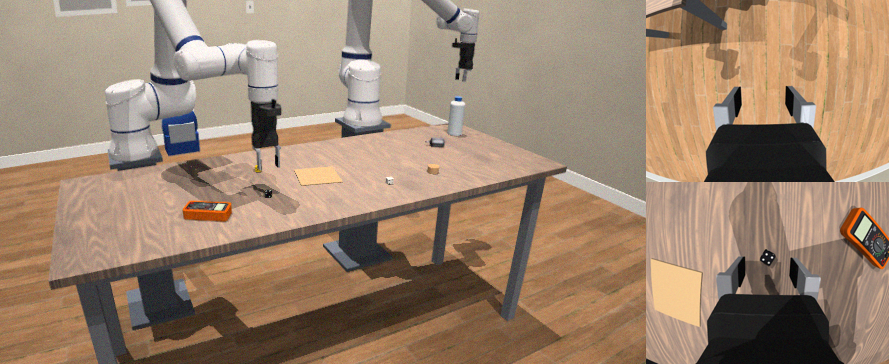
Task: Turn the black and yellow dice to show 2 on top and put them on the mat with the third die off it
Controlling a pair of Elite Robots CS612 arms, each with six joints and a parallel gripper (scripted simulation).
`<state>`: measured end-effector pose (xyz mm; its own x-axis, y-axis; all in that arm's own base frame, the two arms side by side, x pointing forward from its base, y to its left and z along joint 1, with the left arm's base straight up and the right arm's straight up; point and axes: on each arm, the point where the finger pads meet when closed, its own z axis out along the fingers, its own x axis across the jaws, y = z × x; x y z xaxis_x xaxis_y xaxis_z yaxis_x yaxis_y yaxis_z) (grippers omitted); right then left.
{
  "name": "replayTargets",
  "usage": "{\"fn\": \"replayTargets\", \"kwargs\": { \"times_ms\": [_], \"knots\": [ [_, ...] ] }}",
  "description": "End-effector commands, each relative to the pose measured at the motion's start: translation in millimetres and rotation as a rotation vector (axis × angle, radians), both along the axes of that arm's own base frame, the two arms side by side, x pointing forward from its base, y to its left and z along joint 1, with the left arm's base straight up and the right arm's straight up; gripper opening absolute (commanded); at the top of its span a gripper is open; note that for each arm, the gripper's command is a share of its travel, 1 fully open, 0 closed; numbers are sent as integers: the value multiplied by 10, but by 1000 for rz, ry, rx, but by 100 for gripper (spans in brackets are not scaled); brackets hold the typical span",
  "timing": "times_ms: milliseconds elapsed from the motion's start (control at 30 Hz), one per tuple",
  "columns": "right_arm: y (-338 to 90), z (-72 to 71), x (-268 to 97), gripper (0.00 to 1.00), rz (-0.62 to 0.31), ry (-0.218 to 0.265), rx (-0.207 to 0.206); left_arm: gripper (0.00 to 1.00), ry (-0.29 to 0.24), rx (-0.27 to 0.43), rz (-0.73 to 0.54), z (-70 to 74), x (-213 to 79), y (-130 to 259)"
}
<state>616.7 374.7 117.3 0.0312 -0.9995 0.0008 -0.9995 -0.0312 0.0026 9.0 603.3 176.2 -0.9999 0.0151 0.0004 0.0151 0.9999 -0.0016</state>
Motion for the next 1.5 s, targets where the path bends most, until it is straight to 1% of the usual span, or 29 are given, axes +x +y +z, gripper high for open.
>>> {"fn": "replayTargets", "kwargs": {
  "times_ms": [0,67,133,167,233,300,1467],
  "knots": [
    [3,-387,18,100,0,-3,1,100,0,2,0,8,2,6],
    [2,-519,18,100,0,-3,1,100,0,2,0,8,2,6],
    [2,-611,19,100,0,-3,1,100,0,2,0,8,2,6],
    [2,-642,19,100,0,-3,1,100,0,2,0,8,2,6],
    [2,-642,19,100,0,-3,1,100,0,2,0,8,2,6],
    [1,-673,19,100,0,-3,1,100,0,2,0,8,2,6],
    [1,-678,19,100,0,-3,1,100,0,2,0,8,2,6]
  ]
}}
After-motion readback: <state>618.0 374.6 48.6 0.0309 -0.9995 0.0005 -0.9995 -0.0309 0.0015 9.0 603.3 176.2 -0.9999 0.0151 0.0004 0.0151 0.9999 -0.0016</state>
